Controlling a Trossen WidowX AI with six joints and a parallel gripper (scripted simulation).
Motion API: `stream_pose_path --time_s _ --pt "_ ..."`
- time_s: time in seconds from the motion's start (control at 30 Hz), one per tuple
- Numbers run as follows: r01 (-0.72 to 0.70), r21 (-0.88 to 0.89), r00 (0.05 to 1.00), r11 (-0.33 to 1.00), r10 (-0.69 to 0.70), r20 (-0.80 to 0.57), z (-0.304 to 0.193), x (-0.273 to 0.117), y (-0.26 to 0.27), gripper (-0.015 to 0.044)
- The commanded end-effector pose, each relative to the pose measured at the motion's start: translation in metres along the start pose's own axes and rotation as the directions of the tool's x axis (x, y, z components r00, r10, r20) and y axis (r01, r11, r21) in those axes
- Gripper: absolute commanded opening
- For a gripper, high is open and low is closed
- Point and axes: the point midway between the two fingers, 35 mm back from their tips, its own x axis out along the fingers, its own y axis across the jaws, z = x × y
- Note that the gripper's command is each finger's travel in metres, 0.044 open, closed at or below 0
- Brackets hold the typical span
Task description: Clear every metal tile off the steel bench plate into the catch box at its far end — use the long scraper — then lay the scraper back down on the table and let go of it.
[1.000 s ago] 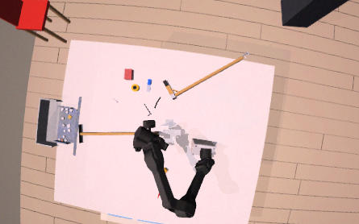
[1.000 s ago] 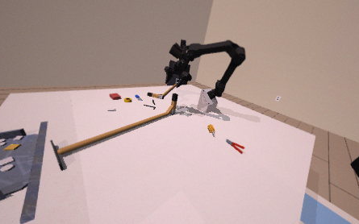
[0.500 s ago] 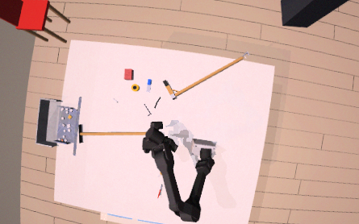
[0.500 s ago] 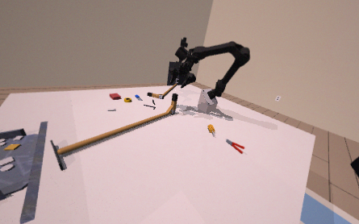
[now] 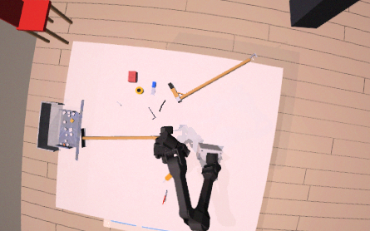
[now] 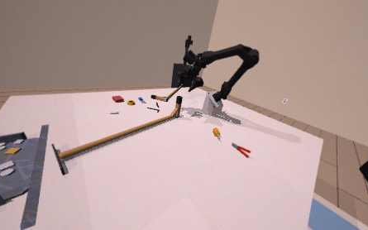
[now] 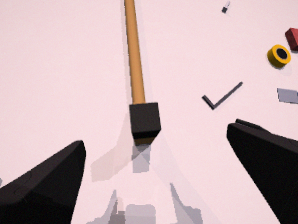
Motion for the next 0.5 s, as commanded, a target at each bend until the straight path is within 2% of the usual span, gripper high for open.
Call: stream_pose_path --time_s 0.0,0.47 --pt "-0.009 0.012 1.000 1.000 0.009 -0.004 -0.011 0.010 0.002 0.0440" --pt "-0.009 0.012 1.000 1.000 0.009 -0.004 -0.026 0.030 0.004 0.0440"
